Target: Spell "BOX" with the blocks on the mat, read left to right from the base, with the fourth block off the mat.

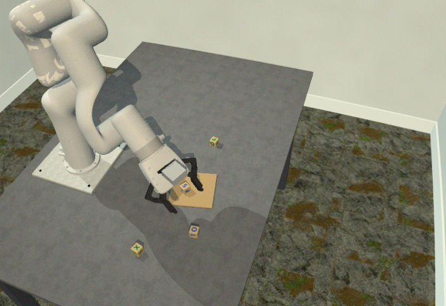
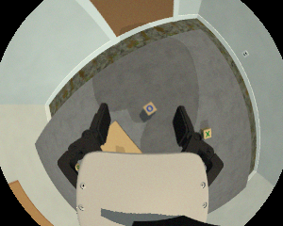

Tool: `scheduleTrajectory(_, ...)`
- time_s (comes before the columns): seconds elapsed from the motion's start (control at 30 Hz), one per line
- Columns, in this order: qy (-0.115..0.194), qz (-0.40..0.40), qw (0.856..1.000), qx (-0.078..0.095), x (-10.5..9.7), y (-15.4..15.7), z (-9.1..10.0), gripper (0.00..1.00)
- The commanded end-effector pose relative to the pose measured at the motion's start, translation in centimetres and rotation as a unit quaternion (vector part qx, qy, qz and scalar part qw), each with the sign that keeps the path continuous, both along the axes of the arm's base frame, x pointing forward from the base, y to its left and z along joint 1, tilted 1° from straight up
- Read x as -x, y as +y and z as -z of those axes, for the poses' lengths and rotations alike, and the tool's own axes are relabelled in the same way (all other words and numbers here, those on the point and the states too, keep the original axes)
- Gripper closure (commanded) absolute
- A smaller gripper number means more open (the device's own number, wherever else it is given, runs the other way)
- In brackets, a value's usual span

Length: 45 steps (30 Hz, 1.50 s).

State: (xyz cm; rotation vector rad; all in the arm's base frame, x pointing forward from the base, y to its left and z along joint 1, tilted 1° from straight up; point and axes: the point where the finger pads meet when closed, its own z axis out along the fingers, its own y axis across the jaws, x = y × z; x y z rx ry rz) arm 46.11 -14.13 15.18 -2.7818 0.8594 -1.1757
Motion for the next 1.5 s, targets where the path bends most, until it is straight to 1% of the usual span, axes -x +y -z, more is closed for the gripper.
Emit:
scheduleTrajectory(0.0, -0.048, 0.026, 0.998, 0.003, 0.9, -1.3, -0.3, 0.00)
scheduleTrajectory(0.03, -0.048, 0.026, 0.998, 0.003, 0.9, -1.3, -0.3, 0.00)
scheduleTrajectory(0.1, -0.065, 0.036, 0.997, 0.004, 1.4, -1.7, -0.4, 0.00)
scheduleTrajectory(0.13, -0.065, 0.036, 0.997, 0.004, 1.4, -1.7, -0.4, 0.00)
scheduleTrajectory(0.2, -0.079, 0.045, 0.996, 0.005, 1.8, -2.0, -0.6, 0.00)
scheduleTrajectory(0.27, -0.079, 0.045, 0.996, 0.005, 1.8, -2.0, -0.6, 0.00)
scheduleTrajectory(0.43, -0.104, 0.059, 0.993, 0.006, 2.7, -2.6, -0.9, 0.00)
scheduleTrajectory(0.6, -0.117, 0.067, 0.991, 0.007, 3.2, -2.9, -1.1, 0.00)
scheduleTrajectory(0.77, -0.121, 0.069, 0.990, 0.007, 3.4, -3.0, -1.2, 0.00)
scheduleTrajectory(1.47, -0.121, 0.069, 0.990, 0.007, 3.4, -3.0, -1.2, 0.00)
